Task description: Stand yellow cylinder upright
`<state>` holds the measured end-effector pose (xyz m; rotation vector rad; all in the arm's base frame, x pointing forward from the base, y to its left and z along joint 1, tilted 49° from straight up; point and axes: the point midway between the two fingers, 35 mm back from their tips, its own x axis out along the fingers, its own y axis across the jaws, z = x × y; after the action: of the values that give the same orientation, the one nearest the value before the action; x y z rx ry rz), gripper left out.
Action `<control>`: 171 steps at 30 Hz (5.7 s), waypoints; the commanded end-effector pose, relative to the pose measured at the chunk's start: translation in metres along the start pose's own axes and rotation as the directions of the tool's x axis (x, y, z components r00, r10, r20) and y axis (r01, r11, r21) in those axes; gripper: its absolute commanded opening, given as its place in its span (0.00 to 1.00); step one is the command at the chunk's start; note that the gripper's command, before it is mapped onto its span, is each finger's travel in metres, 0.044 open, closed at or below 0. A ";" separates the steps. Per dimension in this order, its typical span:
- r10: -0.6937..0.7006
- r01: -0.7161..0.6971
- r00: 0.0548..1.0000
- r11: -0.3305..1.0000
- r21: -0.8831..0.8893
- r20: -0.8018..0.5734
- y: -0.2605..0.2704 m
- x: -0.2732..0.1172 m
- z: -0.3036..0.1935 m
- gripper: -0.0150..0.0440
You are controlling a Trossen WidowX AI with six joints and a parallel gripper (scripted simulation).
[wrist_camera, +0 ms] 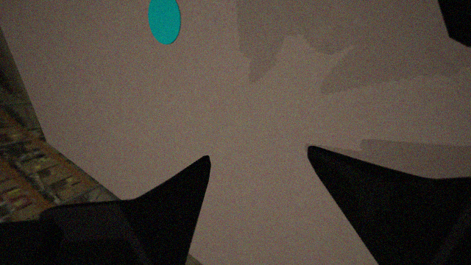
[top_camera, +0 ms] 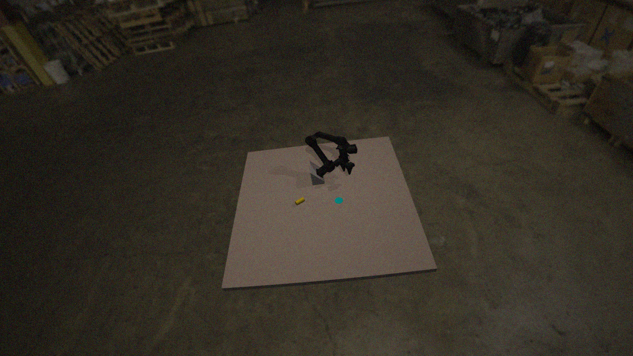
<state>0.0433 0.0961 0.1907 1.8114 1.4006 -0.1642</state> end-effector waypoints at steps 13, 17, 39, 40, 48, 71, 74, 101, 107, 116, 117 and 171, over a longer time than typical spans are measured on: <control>-0.040 0.052 0.965 0.998 -0.040 0.259 0.026 0.014 0.016 0.78; -0.068 0.093 0.945 0.994 -0.064 0.320 0.037 0.017 0.018 0.78; -0.307 0.388 0.807 0.920 -0.061 0.504 0.116 0.040 0.073 0.78; -0.319 0.400 0.802 0.915 -0.058 0.505 0.120 0.041 0.077 0.78; -0.412 0.486 0.771 0.873 -0.031 0.486 0.144 0.043 0.120 0.78; -0.550 0.576 0.795 0.817 -0.033 0.256 0.153 0.020 0.286 0.78; -0.546 0.566 0.810 0.823 -0.044 0.216 0.145 0.015 0.309 0.78; -0.356 0.349 0.934 0.928 -0.135 -0.037 0.033 0.002 0.441 0.78; -0.355 0.347 0.934 0.928 -0.136 -0.037 0.010 0.066 0.439 0.78; -0.354 0.346 0.934 0.928 -0.136 -0.040 -0.001 0.089 0.434 0.65; -0.354 0.346 0.934 0.928 -0.136 -0.040 -0.001 0.089 0.434 0.60; -0.356 0.347 0.934 0.923 -0.165 -0.028 0.054 -0.016 0.425 0.43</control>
<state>0.2332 -0.2035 -0.0616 1.4512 1.7337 -0.1967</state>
